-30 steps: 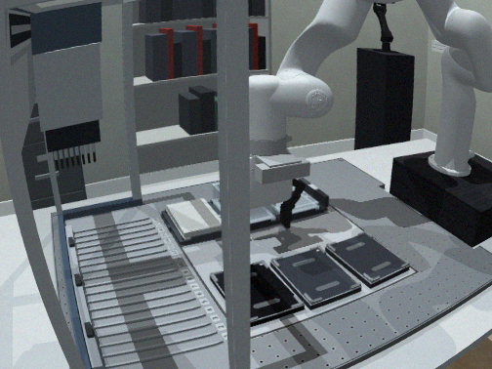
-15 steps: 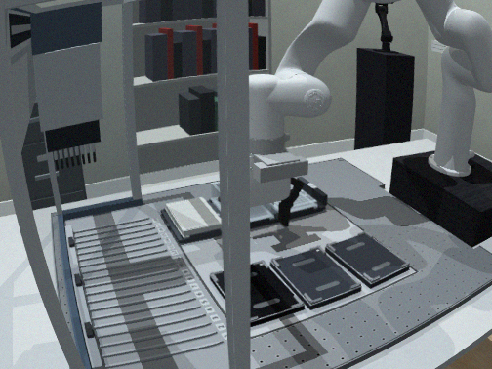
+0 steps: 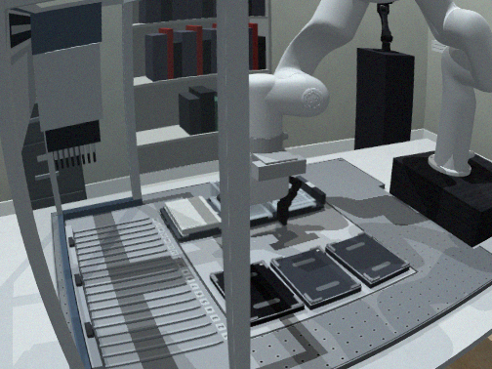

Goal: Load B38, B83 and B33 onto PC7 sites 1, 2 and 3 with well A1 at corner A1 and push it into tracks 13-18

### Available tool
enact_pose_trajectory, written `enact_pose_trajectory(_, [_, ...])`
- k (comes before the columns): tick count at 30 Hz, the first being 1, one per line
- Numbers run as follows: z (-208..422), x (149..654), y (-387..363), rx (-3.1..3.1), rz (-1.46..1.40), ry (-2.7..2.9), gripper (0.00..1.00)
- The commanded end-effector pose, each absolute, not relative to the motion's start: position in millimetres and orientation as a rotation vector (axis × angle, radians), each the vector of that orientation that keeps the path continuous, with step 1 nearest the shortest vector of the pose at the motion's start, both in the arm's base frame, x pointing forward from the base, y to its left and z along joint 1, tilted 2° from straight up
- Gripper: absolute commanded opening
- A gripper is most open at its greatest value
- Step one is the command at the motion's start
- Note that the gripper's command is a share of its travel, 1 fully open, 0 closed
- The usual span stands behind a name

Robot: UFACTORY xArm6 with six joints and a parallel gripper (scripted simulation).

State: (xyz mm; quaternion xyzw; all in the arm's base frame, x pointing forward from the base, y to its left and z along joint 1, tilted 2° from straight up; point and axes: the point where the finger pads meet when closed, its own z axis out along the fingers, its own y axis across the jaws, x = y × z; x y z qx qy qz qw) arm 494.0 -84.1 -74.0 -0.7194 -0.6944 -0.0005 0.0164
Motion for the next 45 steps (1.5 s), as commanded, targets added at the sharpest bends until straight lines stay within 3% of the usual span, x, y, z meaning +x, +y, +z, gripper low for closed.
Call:
enact_pose_trajectory(1, [-72.1, 496.1, -86.7, -2.24, -0.006, -2.162, 1.0])
enact_pose_trajectory(45, [-72.0, 496.3, -81.6, -2.24, -0.006, -2.162, 1.0])
